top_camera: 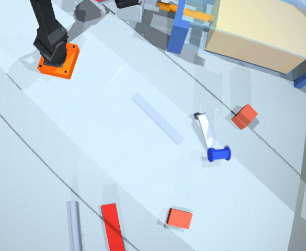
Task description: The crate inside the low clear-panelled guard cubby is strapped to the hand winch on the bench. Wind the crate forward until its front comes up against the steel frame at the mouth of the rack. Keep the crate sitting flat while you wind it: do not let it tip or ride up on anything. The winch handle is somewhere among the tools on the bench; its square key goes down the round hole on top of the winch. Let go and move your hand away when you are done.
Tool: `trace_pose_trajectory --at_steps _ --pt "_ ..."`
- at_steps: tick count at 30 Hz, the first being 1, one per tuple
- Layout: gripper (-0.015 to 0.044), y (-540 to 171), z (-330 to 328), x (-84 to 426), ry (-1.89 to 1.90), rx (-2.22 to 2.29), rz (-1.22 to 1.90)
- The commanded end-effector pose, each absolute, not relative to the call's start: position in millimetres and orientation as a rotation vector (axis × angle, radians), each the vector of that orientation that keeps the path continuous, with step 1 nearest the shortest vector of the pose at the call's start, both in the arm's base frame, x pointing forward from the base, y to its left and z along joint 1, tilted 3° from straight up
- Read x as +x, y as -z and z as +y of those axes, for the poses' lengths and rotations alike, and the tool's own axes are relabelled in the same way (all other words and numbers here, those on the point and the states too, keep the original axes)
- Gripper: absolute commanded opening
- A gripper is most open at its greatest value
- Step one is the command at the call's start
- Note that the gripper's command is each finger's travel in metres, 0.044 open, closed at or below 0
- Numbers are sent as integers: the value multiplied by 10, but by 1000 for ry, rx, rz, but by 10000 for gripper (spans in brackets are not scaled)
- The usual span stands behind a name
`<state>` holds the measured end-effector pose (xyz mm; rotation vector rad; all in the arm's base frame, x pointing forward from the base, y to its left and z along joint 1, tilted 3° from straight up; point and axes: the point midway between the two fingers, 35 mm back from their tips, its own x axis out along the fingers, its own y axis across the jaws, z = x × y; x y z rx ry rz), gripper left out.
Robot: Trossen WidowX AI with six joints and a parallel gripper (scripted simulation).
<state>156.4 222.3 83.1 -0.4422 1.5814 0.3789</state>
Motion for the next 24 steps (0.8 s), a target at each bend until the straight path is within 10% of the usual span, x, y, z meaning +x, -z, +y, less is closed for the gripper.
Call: trace_pose_trajectory --at_steps 1,24 --pt "0 -801 2215 1572 -394 -460 1578" --pt "0 -755 2241 1548 -328 -386 1588"
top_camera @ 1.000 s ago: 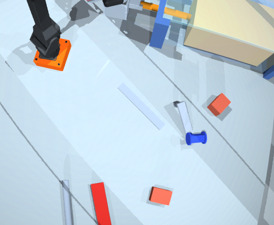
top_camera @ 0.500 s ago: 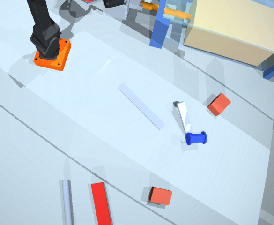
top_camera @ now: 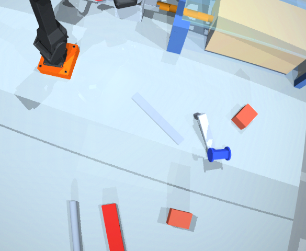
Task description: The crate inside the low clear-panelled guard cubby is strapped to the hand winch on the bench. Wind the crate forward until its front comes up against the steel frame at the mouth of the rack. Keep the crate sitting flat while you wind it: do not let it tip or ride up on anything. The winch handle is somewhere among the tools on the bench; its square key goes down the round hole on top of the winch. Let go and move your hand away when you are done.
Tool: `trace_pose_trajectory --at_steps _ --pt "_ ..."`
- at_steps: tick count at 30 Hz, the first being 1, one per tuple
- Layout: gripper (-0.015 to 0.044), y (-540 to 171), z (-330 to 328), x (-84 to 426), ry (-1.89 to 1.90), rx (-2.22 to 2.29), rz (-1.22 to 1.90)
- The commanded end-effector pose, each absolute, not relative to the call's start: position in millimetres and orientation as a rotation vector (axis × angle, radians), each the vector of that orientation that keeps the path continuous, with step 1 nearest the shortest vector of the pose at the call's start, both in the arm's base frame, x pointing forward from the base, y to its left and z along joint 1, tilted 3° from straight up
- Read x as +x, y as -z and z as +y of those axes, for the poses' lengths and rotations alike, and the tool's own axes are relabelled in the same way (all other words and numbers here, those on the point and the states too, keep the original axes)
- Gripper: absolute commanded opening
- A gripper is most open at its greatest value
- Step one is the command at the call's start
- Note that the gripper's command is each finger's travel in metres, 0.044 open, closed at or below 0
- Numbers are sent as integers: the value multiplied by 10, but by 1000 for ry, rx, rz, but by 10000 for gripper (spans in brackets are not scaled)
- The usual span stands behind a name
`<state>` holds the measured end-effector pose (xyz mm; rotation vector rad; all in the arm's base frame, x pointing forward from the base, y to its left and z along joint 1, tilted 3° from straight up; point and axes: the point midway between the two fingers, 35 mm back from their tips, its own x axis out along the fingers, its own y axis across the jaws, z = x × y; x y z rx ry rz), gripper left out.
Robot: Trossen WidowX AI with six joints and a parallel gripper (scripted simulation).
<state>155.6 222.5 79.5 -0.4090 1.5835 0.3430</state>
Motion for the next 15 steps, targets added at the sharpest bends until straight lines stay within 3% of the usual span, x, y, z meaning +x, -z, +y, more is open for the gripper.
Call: trace_pose_trajectory --at_steps 1,15 --pt "0 -755 2241 1548 -328 -386 1588" --pt "0 -753 2210 1563 -380 -444 1580"
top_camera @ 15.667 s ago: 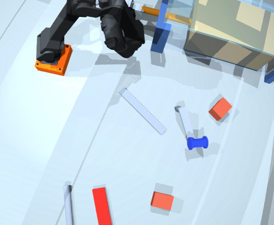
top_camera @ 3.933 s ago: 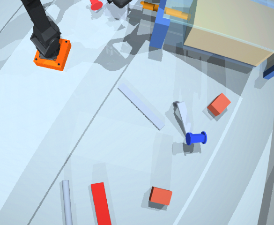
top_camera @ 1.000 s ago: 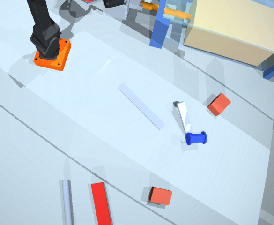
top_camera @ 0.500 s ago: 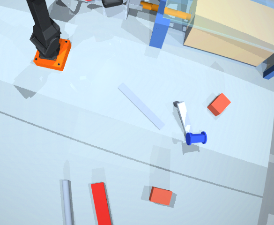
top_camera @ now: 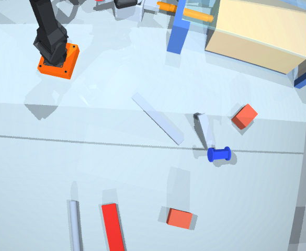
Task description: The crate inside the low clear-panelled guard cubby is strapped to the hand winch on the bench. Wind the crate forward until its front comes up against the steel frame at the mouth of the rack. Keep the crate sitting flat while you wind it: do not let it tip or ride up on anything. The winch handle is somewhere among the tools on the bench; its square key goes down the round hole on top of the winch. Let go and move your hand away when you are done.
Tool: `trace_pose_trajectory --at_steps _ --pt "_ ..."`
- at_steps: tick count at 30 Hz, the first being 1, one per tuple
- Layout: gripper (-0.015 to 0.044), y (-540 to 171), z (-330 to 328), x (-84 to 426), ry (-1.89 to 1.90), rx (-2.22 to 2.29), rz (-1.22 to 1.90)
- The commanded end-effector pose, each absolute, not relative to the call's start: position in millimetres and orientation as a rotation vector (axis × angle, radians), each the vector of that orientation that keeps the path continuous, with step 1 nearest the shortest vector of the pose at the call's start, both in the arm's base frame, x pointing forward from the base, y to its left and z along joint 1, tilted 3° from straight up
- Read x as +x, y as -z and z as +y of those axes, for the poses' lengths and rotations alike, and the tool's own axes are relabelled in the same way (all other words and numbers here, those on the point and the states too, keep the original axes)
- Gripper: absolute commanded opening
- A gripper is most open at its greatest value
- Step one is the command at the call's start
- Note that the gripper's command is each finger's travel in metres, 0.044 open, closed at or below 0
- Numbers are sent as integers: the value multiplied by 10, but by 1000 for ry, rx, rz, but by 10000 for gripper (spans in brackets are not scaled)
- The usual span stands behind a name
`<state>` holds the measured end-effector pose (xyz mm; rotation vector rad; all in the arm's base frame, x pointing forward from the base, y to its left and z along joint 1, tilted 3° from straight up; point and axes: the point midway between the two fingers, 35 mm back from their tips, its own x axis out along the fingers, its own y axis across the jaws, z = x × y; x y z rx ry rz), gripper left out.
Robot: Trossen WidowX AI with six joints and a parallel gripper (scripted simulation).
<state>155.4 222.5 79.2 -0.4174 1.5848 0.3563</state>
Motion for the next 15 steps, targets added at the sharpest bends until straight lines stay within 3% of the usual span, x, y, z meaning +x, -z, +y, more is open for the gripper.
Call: trace_pose_trajectory --at_steps 1,15 --pt "0 -753 2210 1563 -380 -444 1580" --pt "0 -753 2192 1573 -419 -487 1573"
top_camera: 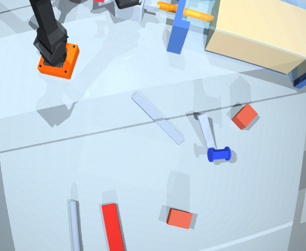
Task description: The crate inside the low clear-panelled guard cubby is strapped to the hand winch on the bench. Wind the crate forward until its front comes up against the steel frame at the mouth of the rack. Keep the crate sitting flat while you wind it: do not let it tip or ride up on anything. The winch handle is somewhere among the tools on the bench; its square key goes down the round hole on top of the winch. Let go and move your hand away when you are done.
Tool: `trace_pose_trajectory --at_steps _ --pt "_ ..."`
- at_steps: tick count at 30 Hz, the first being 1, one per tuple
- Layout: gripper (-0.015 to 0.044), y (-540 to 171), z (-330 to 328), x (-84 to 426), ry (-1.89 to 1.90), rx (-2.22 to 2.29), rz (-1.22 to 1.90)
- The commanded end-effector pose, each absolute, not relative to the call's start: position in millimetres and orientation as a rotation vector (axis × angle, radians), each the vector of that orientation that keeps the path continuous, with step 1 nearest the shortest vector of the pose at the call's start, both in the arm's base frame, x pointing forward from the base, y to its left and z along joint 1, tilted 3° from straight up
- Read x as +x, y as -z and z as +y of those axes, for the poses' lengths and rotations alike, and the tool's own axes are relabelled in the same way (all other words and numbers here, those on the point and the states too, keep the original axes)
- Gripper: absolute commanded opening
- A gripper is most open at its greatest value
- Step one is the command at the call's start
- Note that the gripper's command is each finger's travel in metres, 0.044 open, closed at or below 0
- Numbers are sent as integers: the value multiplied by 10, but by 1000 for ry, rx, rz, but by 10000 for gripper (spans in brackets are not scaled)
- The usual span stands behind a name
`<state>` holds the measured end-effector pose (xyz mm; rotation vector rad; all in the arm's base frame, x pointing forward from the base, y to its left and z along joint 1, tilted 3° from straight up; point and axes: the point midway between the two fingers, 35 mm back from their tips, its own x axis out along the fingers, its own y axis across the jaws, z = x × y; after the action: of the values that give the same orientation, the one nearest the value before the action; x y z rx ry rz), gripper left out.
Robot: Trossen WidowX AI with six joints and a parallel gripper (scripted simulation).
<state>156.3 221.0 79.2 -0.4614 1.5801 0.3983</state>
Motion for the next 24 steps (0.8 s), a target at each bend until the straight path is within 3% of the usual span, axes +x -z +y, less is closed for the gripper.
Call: trace_pose_trajectory --at_steps 1,24 --pt "0 -753 2194 1571 -415 -483 1574" --pt "0 -750 2227 1551 -351 -412 1585"
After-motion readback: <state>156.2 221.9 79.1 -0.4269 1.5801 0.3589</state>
